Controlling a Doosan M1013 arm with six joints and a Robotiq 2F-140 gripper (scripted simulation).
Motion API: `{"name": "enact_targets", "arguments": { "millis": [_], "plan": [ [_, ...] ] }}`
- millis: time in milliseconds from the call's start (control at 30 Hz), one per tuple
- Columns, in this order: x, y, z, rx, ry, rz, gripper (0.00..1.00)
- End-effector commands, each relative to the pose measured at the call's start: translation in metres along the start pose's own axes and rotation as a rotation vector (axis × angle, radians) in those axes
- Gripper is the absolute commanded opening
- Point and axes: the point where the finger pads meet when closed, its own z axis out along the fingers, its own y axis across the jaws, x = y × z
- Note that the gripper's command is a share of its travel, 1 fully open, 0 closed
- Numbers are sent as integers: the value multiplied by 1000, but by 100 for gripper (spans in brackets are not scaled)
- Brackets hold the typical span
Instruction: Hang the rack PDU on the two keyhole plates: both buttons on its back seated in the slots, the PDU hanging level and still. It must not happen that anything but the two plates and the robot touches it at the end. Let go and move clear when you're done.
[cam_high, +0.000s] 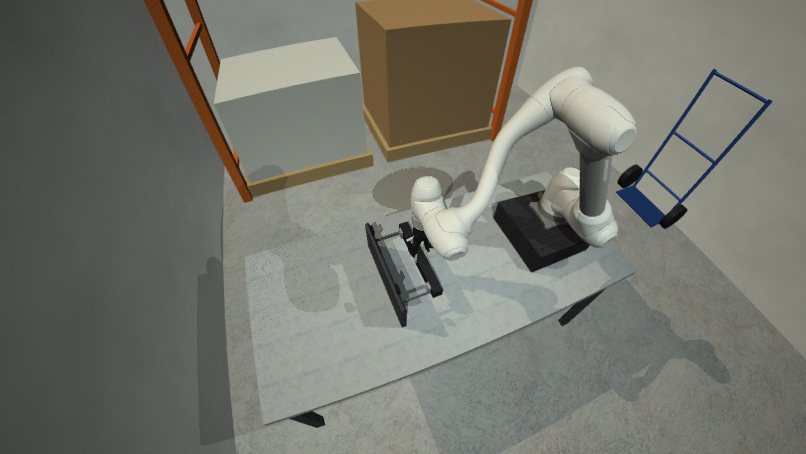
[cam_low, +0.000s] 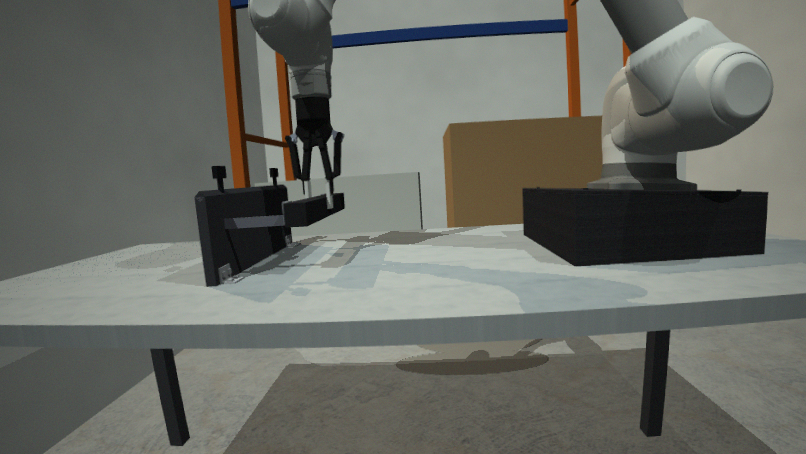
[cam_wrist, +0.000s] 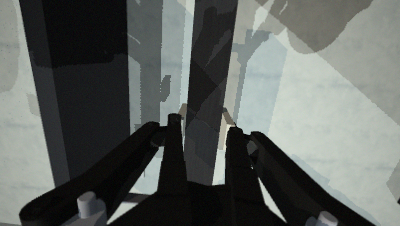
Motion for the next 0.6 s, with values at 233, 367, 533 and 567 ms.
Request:
{"name": "enact_targets", "arguments": {
  "millis": [233, 367, 533, 567],
  "plan": [
    [0, -9, 6, 8, -2, 4, 0],
    [0, -10, 8, 8, -2, 4, 0],
    [0, -10, 9, 8, -2, 4, 0],
    [0, -10, 9, 8, -2, 4, 0]
  ]
}}
